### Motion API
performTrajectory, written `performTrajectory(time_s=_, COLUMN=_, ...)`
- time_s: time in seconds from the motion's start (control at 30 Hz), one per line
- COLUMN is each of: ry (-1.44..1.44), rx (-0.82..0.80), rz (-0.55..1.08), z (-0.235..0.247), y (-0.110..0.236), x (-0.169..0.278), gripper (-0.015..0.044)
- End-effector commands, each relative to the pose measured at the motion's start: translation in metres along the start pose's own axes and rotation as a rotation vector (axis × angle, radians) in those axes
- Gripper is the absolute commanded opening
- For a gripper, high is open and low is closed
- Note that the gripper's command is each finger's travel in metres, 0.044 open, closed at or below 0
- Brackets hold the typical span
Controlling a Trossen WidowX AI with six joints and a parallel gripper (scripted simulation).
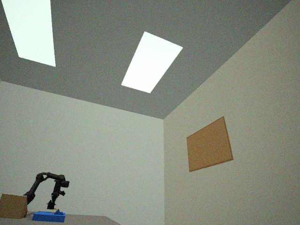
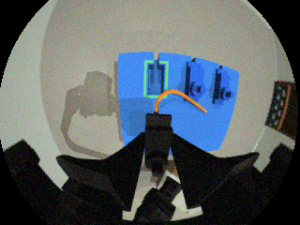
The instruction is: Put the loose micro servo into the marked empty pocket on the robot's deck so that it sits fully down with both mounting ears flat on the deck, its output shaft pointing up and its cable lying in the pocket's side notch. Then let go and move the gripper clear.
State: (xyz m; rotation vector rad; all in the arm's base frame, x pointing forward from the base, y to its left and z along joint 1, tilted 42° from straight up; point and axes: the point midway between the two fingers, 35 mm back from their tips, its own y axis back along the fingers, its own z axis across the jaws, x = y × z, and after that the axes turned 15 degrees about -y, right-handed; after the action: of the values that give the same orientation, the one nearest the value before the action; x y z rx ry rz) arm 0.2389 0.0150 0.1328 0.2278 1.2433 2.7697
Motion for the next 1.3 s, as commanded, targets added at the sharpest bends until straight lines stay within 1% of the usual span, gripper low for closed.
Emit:
performTrajectory(time_s=0.0, ry=0.002, rx=-0.001, rz=-0.011, z=0.005, y=0.002, x=-0.018, gripper=0.0000)
performTrajectory(time_s=0.6, ry=0.005, rx=-0.002, rz=-0.014, z=0.024, y=0.003, x=-0.083, gripper=0.0000)
performTrajectory(time_s=1.27, ry=0.005, rx=-0.003, rz=-0.014, z=0.024, y=-0.017, x=-0.084, gripper=0.0000)
